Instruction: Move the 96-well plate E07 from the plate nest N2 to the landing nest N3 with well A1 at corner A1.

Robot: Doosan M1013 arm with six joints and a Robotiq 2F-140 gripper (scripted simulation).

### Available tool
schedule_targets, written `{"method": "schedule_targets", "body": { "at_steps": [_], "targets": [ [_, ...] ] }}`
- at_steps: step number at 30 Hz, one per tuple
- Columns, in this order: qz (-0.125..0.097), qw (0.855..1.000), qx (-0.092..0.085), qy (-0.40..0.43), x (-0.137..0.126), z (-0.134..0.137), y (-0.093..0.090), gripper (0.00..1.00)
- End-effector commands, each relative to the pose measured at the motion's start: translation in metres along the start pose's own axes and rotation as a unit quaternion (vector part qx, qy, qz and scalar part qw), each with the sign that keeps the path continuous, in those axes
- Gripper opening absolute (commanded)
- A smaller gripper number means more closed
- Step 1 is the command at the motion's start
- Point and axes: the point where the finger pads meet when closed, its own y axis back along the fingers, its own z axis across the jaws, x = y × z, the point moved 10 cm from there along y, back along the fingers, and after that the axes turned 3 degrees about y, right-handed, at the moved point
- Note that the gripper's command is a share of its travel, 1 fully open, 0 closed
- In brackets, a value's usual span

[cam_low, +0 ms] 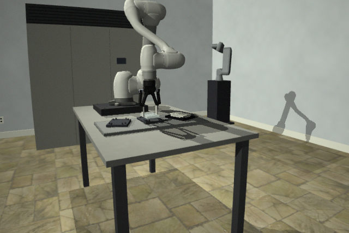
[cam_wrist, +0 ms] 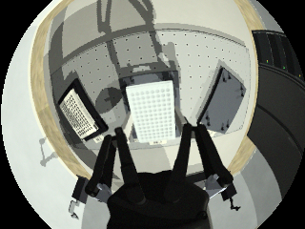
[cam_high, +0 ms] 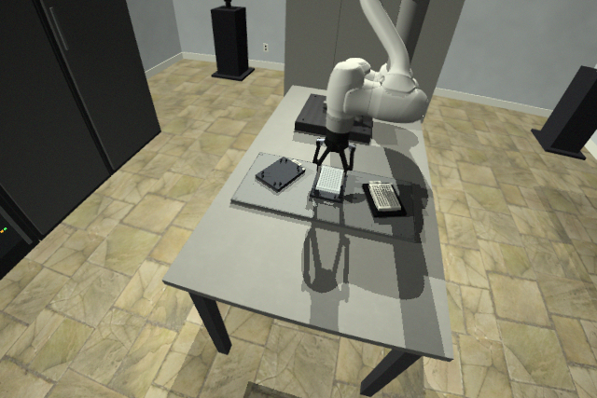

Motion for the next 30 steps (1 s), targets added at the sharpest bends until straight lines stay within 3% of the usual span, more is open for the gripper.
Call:
{"method": "schedule_targets", "body": {
  "at_steps": [1, 30],
  "targets": [
    [0.000, 1.000, 0.000, 0.000, 0.0000, 0.0000, 0.0001, 0.00],
    [0.000, 1.000, 0.000, 0.000, 0.0000, 0.0000, -0.0068, 0.00]
  ]
}}
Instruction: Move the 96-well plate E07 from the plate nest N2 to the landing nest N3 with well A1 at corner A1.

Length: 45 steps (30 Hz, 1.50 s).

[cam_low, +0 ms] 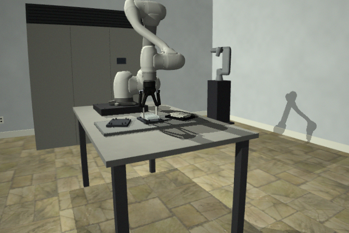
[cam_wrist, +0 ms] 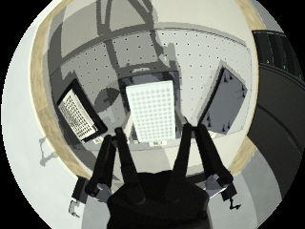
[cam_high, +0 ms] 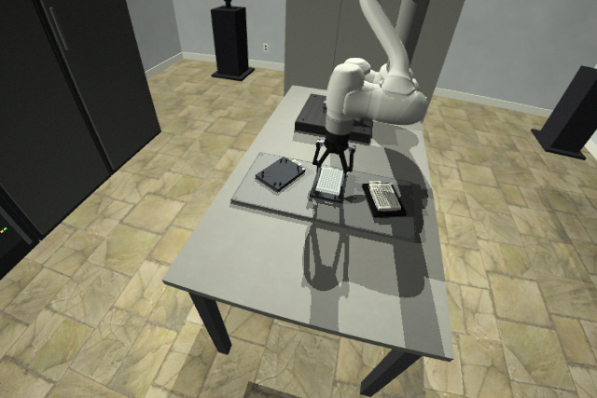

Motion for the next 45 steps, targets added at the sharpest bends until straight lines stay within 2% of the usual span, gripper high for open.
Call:
{"method": "schedule_targets", "body": {
  "at_steps": [1, 45],
  "targets": [
    [0.000, 1.000, 0.000, 0.000, 0.0000, 0.0000, -0.0014, 0.00],
    [0.000, 1.000, 0.000, 0.000, 0.0000, 0.0000, -0.0063, 0.00]
  ]
}}
